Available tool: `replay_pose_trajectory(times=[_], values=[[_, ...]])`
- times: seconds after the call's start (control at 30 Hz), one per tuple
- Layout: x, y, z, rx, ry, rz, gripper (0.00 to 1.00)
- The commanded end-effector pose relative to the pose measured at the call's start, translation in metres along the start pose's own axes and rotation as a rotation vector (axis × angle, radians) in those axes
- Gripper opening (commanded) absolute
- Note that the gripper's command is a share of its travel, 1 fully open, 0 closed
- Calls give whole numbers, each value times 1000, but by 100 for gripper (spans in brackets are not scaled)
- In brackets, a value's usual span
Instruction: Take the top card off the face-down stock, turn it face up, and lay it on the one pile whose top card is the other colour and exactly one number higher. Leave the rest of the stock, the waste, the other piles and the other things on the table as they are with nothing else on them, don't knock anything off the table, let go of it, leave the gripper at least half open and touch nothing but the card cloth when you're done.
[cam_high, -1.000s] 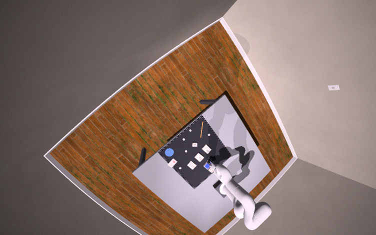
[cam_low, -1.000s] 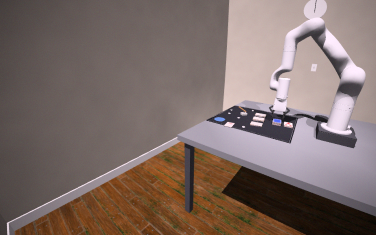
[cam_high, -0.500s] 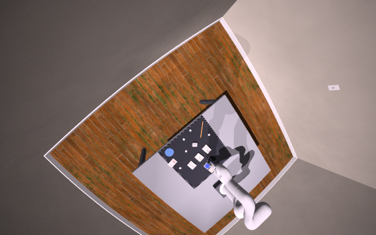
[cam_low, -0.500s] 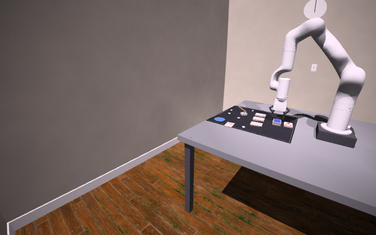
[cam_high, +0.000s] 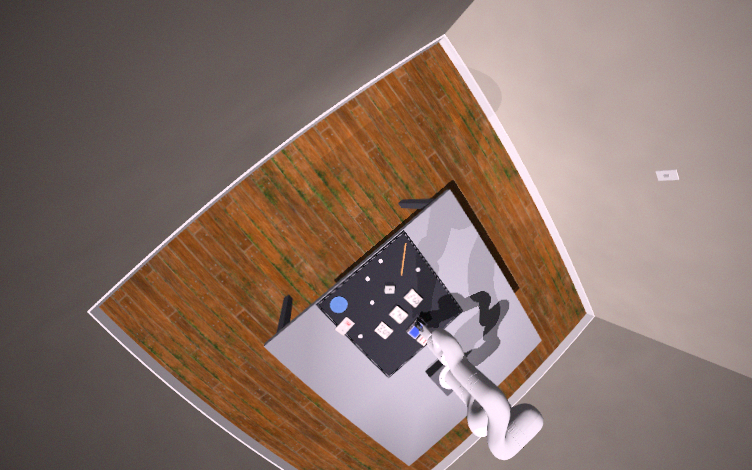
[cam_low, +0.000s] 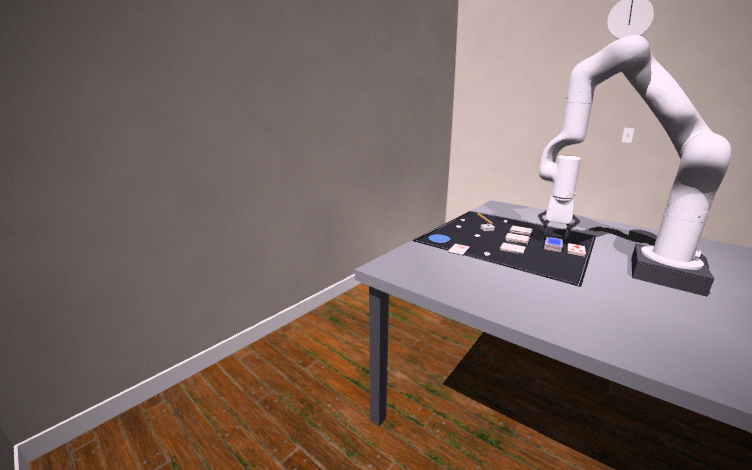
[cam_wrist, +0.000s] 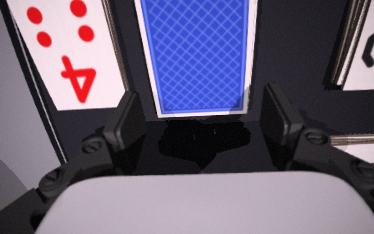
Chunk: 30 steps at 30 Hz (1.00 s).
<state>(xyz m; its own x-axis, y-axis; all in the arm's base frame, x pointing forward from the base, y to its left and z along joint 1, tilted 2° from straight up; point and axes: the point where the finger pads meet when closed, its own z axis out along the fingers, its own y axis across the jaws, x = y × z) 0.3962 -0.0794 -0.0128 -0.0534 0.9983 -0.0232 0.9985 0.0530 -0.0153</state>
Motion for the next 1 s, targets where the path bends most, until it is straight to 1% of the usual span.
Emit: replay_pose_trajectory(times=[0.0,0.33,0.37,0.97], values=[[0,0,1,-2,-1,0,86],[0,0,1,-2,-1,0,86],[0,0,1,-2,-1,0,72],[0,0,1,-2,-1,0,72]])
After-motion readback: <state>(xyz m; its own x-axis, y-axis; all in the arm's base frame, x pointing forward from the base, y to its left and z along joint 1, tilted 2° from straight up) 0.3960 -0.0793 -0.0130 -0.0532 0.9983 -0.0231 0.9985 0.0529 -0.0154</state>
